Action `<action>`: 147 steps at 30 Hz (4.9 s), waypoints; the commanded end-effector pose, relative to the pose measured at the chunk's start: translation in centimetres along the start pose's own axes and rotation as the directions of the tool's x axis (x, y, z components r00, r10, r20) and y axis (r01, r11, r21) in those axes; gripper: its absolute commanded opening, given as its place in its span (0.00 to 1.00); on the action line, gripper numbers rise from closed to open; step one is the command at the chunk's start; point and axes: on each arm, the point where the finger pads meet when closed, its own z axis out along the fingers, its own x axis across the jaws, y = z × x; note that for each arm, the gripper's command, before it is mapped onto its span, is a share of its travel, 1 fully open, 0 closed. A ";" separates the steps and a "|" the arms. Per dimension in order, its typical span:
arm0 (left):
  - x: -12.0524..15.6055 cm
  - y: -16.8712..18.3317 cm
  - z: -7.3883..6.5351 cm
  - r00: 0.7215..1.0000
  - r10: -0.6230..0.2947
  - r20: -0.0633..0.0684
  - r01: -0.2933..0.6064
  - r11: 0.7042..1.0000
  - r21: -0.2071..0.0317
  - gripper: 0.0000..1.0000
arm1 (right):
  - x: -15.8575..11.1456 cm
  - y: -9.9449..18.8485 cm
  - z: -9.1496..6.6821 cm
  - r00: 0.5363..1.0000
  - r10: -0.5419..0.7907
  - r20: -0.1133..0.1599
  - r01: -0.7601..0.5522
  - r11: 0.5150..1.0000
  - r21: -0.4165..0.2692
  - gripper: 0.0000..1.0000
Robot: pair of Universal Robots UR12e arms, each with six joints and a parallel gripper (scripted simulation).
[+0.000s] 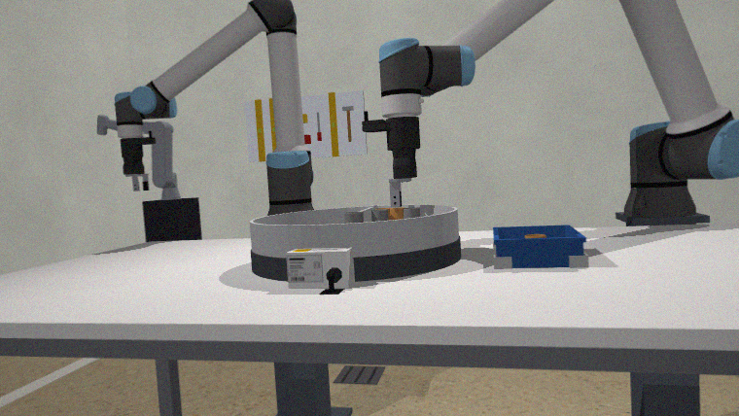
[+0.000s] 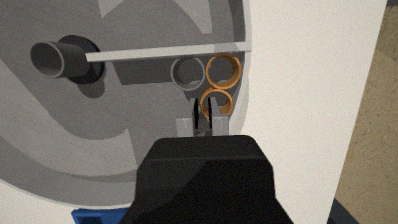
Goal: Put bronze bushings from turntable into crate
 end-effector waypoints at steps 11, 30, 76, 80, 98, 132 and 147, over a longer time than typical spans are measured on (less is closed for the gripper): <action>-0.1 0.2 -0.1 1.000 -0.001 0.000 0.001 1.000 0.002 0.36 | 0.1 0.0 0.0 1.000 -0.001 0.000 0.001 1.000 0.001 1.00; -0.1 0.3 2.4 1.000 -0.001 -0.002 0.001 1.000 -0.001 0.36 | 0.1 0.0 0.0 1.000 -0.001 0.000 0.001 1.000 0.001 1.00; -0.1 0.1 2.3 1.000 0.000 -0.001 0.000 1.000 0.002 0.00 | 0.1 0.0 0.0 1.000 -0.001 0.000 0.001 1.000 0.001 1.00; -0.1 0.1 2.3 1.000 0.000 0.000 0.000 1.000 0.002 0.00 | 0.1 0.0 0.0 1.000 -0.001 0.000 0.001 1.000 0.001 1.00; -0.1 0.1 2.3 1.000 0.000 0.000 0.000 1.000 0.002 0.00 | 0.1 0.0 0.0 1.000 -0.001 0.000 0.001 1.000 0.001 1.00; -0.1 -0.1 -2.1 1.000 0.000 0.002 0.000 1.000 0.006 0.00 | 0.1 0.0 0.0 1.000 -0.001 0.000 0.001 1.000 0.001 1.00; -0.1 0.0 -5.6 1.000 0.000 0.001 0.000 1.000 0.005 0.00 | 0.1 0.0 0.0 1.000 -0.001 0.000 0.001 1.000 0.001 1.00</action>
